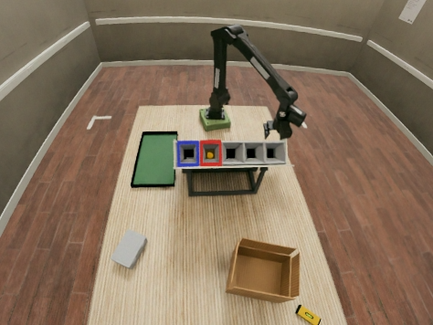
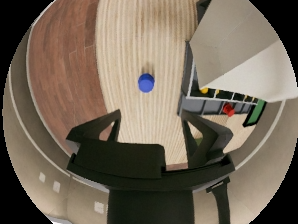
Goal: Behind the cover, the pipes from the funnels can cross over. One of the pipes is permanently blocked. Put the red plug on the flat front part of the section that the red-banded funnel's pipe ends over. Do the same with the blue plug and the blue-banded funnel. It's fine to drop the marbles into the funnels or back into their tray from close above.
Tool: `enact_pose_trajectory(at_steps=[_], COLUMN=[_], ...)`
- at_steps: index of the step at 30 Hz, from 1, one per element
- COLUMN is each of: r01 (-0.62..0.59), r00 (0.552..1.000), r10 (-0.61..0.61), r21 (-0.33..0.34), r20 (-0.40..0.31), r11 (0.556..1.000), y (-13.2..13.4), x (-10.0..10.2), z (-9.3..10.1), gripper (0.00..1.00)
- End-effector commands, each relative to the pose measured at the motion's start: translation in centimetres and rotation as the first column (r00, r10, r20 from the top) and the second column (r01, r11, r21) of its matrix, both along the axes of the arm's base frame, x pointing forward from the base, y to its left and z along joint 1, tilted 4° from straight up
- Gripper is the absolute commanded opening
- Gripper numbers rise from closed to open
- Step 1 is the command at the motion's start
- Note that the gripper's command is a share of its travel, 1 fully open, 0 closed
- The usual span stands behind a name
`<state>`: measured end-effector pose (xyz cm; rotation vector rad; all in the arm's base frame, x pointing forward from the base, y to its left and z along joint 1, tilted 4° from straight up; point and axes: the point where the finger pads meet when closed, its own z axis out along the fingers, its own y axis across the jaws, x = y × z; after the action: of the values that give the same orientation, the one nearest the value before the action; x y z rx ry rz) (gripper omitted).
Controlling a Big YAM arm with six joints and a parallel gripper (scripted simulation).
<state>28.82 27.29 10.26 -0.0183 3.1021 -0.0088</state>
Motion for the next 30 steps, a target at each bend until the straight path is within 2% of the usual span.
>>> enact_pose_trajectory(at_steps=[1,30], r01=[0.001,0.003], r00=[0.999,1.0], r10=[-0.002,-0.003], r21=[0.035,0.017], r20=[0.038,0.018], r11=[0.999,1.0], y=[1.16,1.59], x=[0.46,0.55], z=[1.23,1.56], gripper=[0.87,0.87])
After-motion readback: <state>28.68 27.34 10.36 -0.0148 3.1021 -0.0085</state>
